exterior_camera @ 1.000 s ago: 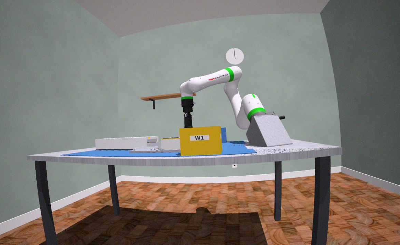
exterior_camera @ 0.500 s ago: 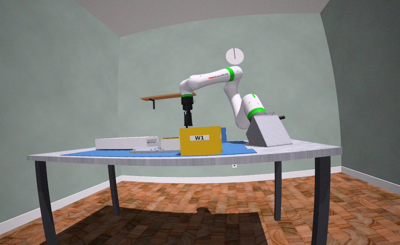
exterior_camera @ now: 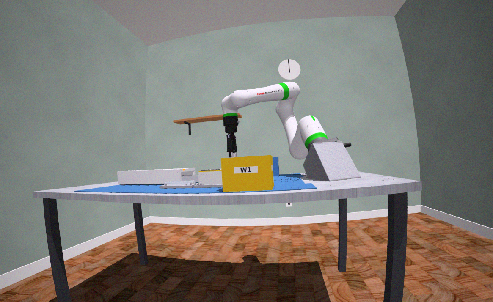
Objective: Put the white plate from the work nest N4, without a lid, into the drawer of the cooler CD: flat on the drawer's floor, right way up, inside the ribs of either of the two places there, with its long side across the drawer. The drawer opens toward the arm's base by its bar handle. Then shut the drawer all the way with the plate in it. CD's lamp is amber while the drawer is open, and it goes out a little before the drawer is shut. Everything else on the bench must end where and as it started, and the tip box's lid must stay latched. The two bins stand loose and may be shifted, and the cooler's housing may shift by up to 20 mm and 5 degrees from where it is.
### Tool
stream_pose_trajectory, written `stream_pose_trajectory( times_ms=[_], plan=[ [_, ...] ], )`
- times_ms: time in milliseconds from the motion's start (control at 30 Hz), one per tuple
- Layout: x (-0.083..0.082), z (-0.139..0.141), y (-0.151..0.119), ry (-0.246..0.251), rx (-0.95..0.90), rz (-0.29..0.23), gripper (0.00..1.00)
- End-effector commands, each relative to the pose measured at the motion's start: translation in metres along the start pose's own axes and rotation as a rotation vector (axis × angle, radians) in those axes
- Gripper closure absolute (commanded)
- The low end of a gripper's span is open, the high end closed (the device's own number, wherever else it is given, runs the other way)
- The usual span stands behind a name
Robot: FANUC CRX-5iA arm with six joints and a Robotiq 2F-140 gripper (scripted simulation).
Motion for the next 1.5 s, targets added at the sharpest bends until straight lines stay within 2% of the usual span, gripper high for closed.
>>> stream_pose_trajectory(
  times_ms=[0,933,1267,1467],
  plan=[
    [-0.004,0.000,0.000,0.000,0.000,0.000,1.00],
    [-0.039,0.000,0.000,0.000,0.000,0.000,1.00],
    [-0.039,0.000,0.000,0.000,0.000,0.000,1.00],
    [-0.039,-0.015,0.005,0.000,-0.200,0.000,1.00]
  ],
)
Point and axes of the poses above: the point where the finger pads meet when closed, its own x axis out along the fingers, its own z axis across the jaws, y = z × x, the point moved 7 cm from there along -x, back along the fingers, and after that the axes turned 8 degrees about x, right-handed, at the moved point
